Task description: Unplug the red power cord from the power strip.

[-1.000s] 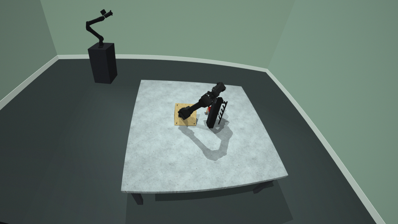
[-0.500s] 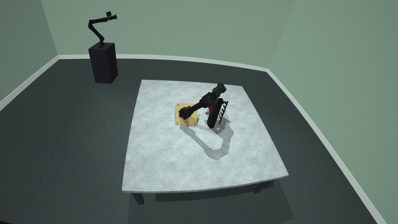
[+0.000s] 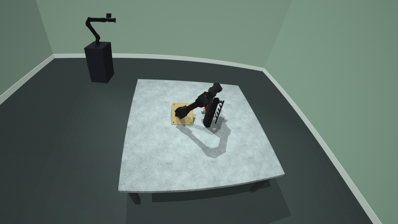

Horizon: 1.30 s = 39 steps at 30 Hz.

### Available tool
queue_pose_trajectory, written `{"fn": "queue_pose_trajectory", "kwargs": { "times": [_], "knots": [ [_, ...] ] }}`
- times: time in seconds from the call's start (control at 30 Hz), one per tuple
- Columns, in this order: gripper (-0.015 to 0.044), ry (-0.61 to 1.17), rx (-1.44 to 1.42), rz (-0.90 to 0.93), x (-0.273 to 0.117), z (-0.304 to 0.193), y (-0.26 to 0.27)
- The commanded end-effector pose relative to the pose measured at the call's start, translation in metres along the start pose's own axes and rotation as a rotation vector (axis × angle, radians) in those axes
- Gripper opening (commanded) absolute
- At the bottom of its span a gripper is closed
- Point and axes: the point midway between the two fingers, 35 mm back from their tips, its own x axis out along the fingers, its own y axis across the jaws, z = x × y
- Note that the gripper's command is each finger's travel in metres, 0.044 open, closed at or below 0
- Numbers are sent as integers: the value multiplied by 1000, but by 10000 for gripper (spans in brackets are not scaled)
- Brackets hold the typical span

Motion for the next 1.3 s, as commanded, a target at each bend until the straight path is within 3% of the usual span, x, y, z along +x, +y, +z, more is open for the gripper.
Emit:
{"fn": "queue_pose_trajectory", "kwargs": {
  "times": [0.0,1.07,1.27],
  "knots": [
    [0,-1,-1,1,-1,3,0],
    [0,-5,-2,-2,-6,54,0],
    [157,-2,-3,-3,-4,48,1]
  ]
}}
